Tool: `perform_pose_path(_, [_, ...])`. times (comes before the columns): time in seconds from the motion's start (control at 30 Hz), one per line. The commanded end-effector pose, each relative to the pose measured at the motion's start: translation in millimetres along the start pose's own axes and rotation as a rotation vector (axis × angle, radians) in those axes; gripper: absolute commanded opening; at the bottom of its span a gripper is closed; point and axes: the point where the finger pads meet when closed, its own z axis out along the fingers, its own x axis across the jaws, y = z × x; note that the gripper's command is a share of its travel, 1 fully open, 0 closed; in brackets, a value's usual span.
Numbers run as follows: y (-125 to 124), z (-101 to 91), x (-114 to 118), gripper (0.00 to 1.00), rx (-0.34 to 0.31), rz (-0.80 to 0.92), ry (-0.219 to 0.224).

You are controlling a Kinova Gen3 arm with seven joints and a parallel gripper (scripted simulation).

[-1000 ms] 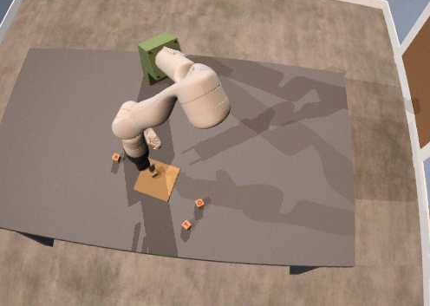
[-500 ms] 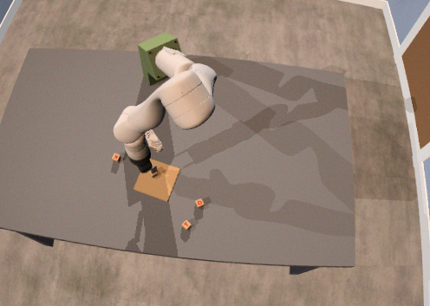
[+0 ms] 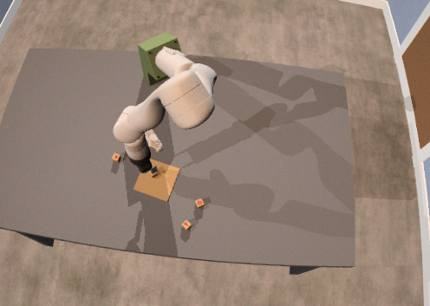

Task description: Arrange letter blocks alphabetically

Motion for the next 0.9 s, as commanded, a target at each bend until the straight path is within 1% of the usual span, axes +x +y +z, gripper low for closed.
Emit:
perform_pose_path(0.0, [-0.9,1.0,0.1,1.00,0.001,0.000,0.001])
perform_pose_path(0.6, [-1.5,3.5,0.5,1.00,0.002,-0.003,0.002])
perform_pose_path(0.87, [-2.5,12.8,1.2,1.00,0.004,-0.007,0.004])
